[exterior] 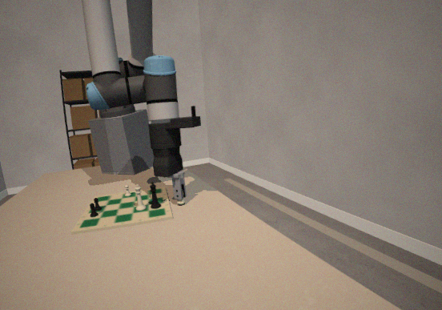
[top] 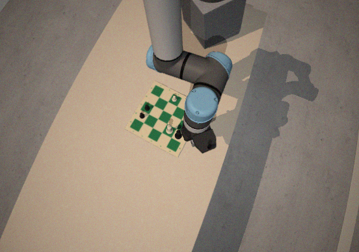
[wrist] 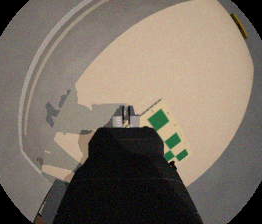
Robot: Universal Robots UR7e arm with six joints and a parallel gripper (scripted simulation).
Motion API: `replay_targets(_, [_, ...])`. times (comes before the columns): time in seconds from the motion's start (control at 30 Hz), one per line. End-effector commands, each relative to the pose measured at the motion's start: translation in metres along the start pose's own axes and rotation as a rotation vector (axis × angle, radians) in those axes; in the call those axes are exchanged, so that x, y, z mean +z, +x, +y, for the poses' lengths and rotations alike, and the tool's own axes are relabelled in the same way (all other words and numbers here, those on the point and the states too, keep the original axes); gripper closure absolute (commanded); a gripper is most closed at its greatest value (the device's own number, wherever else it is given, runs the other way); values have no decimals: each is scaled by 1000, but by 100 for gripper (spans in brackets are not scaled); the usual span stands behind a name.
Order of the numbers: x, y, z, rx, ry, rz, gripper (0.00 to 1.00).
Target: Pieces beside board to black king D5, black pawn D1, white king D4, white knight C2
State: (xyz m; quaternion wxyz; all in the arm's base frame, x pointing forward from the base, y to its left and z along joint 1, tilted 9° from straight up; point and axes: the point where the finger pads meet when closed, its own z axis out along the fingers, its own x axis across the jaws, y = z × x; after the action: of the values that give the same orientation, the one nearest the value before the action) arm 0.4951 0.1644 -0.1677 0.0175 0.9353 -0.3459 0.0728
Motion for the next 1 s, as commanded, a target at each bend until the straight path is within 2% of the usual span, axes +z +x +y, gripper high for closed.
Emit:
replay_targets(0.0, [-15, -2, 0, -2, 1, 0, 100])
replay_targets(0.43, [-75, -2, 0, -2, 0, 0, 100])
replay_targets(0.5, [-75, -2, 0, -2, 0, 0, 100])
replay_targets(0.73, [-93, -1, -1, -1, 2, 1, 100])
replay_targets(0.97, [-96, 0, -1, 0, 2, 2, 100])
